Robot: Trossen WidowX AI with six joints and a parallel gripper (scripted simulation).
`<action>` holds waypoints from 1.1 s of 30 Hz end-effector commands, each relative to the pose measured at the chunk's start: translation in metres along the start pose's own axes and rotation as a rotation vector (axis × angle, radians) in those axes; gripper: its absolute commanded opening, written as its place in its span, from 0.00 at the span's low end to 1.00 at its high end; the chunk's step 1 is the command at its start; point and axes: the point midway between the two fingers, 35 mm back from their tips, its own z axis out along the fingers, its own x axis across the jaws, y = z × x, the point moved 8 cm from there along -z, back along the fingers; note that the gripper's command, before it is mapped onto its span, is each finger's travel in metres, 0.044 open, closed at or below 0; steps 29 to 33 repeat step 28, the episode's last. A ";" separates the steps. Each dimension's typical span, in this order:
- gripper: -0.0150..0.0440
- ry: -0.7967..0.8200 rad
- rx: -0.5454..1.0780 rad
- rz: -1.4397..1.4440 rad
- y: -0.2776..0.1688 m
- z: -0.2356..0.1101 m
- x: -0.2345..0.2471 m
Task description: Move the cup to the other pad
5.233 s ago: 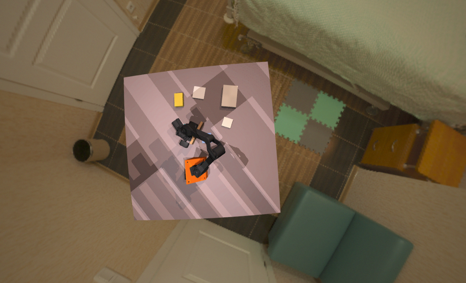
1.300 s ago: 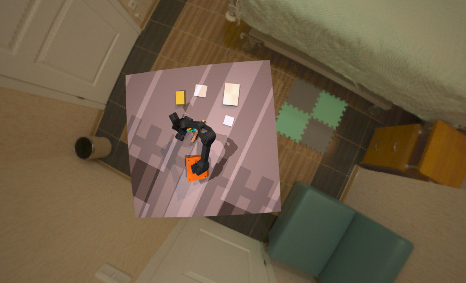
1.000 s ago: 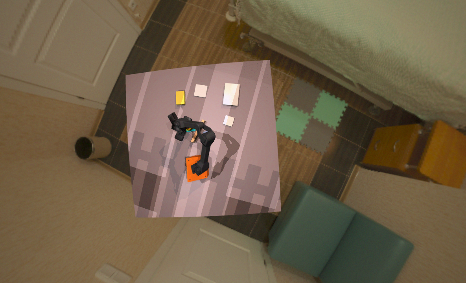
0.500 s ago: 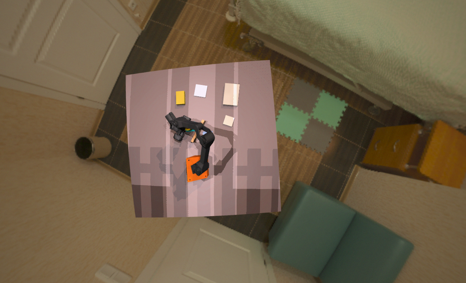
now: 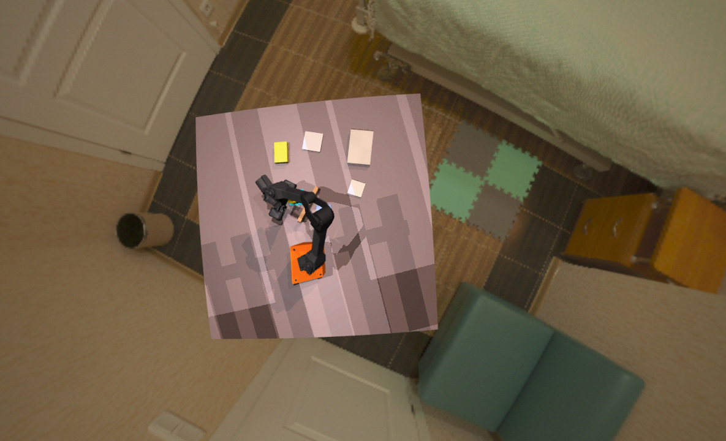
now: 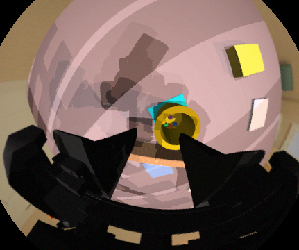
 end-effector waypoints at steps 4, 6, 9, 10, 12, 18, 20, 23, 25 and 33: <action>0.99 0.000 0.000 -0.002 0.001 -0.004 0.000; 1.00 0.001 -0.002 -0.001 0.001 -0.011 0.000; 1.00 0.002 -0.004 0.001 0.001 -0.027 -0.001; 1.00 0.002 -0.005 0.001 0.001 -0.033 -0.001; 1.00 0.003 -0.006 0.003 0.001 -0.044 0.000; 1.00 0.004 -0.006 0.006 0.002 -0.064 0.002; 1.00 -0.005 -0.008 -0.003 0.003 -0.060 0.002; 1.00 -0.005 -0.008 -0.003 0.003 -0.060 0.002; 1.00 -0.005 -0.008 -0.003 0.003 -0.060 0.002; 1.00 -0.005 -0.008 -0.003 0.003 -0.060 0.002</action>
